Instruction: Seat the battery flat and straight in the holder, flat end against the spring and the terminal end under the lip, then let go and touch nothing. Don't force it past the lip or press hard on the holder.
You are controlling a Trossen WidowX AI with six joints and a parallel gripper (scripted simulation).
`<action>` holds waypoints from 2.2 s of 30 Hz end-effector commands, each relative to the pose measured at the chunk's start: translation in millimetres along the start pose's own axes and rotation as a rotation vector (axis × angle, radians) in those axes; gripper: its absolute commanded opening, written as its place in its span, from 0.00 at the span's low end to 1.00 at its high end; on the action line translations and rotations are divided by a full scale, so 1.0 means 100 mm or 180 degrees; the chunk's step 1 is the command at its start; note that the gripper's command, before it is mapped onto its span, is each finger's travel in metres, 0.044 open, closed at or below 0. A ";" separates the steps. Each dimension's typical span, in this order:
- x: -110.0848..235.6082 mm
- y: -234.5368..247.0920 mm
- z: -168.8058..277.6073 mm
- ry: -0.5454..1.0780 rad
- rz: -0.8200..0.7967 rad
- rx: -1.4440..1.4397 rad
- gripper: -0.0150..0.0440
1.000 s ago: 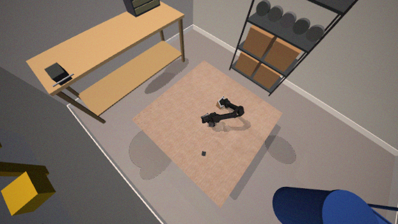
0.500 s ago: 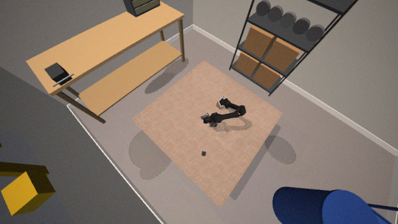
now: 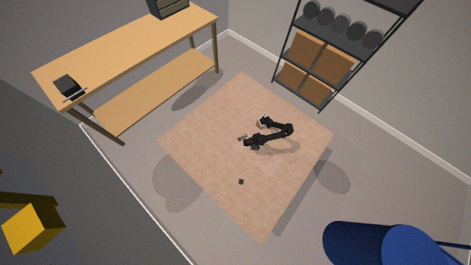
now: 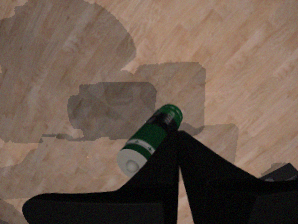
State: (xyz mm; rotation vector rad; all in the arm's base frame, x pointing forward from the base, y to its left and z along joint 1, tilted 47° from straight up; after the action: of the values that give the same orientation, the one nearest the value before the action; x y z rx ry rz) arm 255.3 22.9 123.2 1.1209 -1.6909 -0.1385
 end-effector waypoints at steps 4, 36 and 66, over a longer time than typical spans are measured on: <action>0.00 0.12 0.03 -0.0010 -0.0012 -0.0009 0.25; 0.75 0.22 0.08 -0.0005 -0.0020 0.0047 0.30; 0.12 0.40 0.12 -0.0019 -0.0006 0.5043 0.64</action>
State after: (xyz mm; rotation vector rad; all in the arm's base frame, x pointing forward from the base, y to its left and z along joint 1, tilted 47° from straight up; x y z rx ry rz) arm 221.8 30.2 149.4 2.1583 -1.6562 1.4010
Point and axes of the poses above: the point midway between the two fingers, 35 mm back from their tips, its own x axis back along the fingers, its own y axis across the jaws, z = x × y, the point moved 8 cm from there along x, back along the fingers, and after that the axes turned 13 degrees about -x, right-handed, at the moved point
